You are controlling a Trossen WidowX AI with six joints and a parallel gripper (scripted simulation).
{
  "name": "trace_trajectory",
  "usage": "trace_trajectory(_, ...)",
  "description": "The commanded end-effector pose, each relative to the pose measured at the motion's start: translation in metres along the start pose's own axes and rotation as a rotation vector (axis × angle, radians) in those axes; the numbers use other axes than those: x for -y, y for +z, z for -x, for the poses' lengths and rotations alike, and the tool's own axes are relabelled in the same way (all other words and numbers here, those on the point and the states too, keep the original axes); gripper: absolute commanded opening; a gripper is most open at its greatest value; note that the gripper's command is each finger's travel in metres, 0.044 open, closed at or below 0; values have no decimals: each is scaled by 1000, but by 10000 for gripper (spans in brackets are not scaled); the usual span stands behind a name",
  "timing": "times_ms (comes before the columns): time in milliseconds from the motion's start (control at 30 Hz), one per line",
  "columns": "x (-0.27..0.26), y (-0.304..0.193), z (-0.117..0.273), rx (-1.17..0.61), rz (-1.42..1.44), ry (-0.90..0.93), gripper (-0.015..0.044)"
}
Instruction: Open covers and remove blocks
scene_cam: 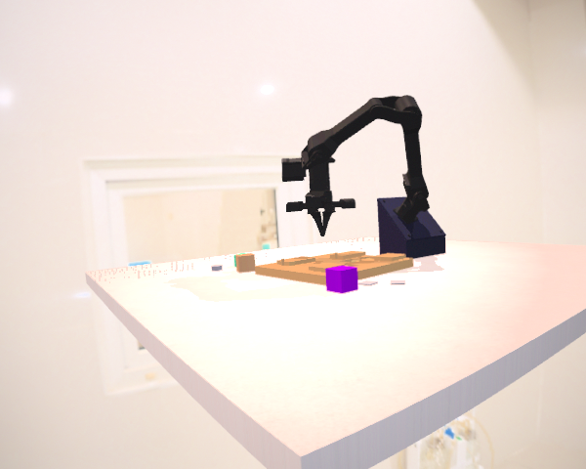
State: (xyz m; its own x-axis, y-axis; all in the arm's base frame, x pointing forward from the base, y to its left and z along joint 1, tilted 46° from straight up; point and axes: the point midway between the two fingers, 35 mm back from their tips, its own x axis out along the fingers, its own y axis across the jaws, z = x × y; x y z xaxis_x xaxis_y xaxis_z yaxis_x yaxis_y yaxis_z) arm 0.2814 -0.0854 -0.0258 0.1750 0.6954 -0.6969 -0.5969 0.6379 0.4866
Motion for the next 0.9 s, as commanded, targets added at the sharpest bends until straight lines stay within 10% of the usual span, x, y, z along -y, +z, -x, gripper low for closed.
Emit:
trace_trajectory(0,21,5,1,0,-186,-1,0)
trace_trajectory(867,74,12,-3,1,-656,-3,0)
